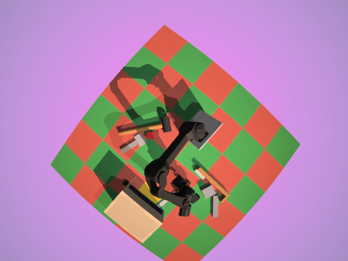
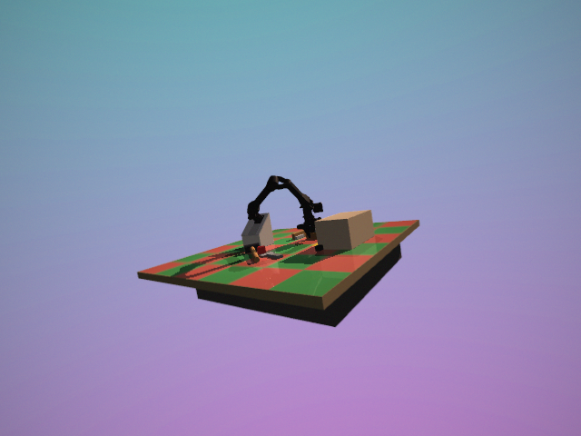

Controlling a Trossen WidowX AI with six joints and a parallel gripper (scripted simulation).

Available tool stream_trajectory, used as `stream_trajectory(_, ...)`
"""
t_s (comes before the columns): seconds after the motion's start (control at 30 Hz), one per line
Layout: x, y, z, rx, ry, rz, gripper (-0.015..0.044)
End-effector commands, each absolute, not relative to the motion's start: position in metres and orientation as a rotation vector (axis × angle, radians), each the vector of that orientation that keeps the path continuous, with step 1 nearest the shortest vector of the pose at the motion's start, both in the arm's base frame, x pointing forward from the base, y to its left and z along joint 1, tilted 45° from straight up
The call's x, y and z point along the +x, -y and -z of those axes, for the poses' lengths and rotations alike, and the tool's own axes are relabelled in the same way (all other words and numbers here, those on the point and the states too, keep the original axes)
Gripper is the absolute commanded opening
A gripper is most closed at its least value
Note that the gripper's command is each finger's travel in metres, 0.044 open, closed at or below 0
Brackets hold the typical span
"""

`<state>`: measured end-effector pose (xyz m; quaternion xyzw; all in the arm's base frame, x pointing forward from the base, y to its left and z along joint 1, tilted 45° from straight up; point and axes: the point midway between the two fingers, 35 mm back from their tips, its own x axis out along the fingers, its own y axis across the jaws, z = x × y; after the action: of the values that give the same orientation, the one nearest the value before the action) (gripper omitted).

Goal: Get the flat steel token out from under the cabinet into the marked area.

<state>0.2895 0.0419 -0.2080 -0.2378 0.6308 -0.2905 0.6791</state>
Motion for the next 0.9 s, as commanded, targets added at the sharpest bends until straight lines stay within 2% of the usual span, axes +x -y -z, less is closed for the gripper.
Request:
stream_trajectory(0.0, 0.302, -0.042, 0.207, -0.529, -1.399, 0.656, 0.0)
stream_trajectory(0.87, 0.333, -0.041, 0.204, -0.528, -1.398, 0.657, 0.0)
